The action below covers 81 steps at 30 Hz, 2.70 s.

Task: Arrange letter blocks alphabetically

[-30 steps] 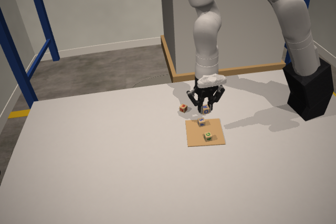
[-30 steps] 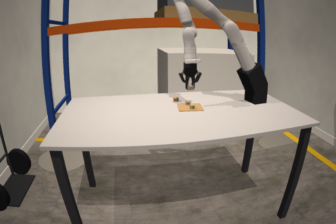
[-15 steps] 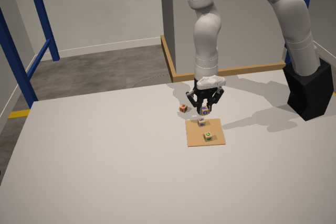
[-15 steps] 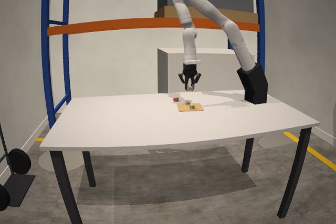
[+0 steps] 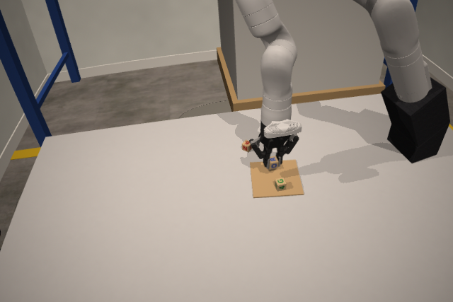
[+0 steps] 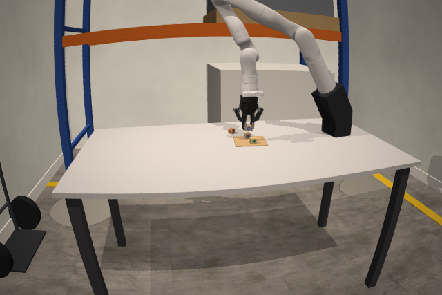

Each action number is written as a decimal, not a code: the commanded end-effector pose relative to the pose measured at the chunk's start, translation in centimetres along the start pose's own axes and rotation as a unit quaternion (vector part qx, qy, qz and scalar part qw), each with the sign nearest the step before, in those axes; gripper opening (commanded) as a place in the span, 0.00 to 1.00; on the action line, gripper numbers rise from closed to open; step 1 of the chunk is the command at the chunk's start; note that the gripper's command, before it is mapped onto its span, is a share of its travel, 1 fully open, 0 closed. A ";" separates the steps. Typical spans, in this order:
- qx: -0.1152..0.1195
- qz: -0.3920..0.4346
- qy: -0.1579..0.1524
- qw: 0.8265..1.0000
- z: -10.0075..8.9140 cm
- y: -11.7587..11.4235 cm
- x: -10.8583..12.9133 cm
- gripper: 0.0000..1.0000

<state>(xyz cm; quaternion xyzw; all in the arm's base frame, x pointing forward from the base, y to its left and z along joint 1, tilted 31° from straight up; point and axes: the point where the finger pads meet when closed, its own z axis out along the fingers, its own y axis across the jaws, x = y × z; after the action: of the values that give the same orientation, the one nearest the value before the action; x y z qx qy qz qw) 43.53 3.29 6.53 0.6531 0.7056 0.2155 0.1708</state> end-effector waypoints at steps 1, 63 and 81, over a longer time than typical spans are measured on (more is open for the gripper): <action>0.012 0.002 0.004 1.000 1.7 -1.0 0.3 0.21; 0.012 0.002 0.004 1.000 4.1 -1.1 0.3 0.21; 0.012 0.002 0.004 1.000 4.1 -1.1 0.3 0.21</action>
<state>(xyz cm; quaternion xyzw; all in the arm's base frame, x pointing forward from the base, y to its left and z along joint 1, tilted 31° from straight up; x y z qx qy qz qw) 44.74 3.85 2.44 0.6558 0.7075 0.2100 0.1592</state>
